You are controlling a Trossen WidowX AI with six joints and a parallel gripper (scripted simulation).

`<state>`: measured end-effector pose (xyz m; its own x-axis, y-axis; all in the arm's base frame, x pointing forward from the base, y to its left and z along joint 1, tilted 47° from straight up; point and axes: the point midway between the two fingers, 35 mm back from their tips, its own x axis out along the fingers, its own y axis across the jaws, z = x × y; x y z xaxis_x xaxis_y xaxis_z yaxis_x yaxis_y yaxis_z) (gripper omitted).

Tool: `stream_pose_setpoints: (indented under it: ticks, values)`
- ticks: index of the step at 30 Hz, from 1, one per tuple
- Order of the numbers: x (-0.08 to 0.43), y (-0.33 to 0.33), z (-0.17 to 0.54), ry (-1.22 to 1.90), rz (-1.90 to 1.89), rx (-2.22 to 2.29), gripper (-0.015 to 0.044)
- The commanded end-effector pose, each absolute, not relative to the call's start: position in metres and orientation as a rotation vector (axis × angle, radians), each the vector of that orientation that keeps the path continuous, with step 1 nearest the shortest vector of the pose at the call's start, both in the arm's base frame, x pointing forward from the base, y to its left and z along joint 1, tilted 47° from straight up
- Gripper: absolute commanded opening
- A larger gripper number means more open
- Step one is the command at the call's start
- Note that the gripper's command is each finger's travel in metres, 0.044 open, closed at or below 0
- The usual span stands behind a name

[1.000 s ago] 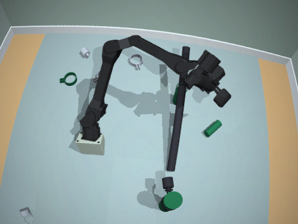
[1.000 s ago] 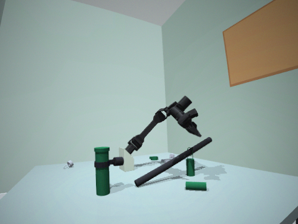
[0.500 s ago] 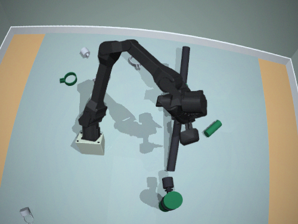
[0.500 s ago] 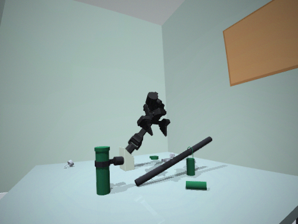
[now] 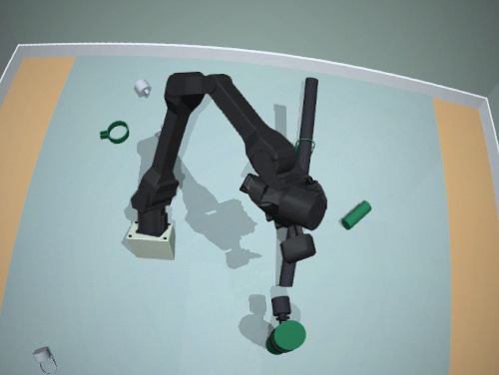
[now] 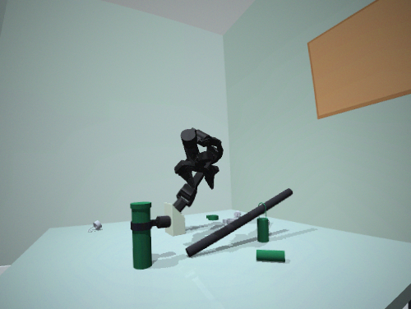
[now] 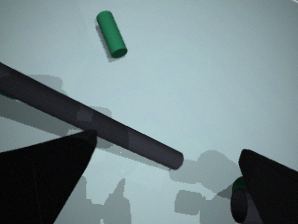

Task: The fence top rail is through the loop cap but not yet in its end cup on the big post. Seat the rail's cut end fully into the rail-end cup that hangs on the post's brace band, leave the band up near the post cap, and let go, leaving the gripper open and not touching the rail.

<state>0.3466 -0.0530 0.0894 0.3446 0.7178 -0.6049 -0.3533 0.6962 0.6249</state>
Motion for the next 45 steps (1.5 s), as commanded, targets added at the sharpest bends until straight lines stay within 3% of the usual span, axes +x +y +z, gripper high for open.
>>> stream_pose_setpoints:
  ticks: [1,11,23,45]
  values:
    - [0.344,-0.077,0.064,0.878,0.864,0.166,0.0440]
    - [0.329,-0.122,0.007,0.503,1.146,-0.432,0.0440]
    - [0.313,-0.145,-0.029,0.196,1.263,-0.813,0.0440]
    - [0.311,-0.138,-0.038,0.179,1.267,-0.835,0.0440]
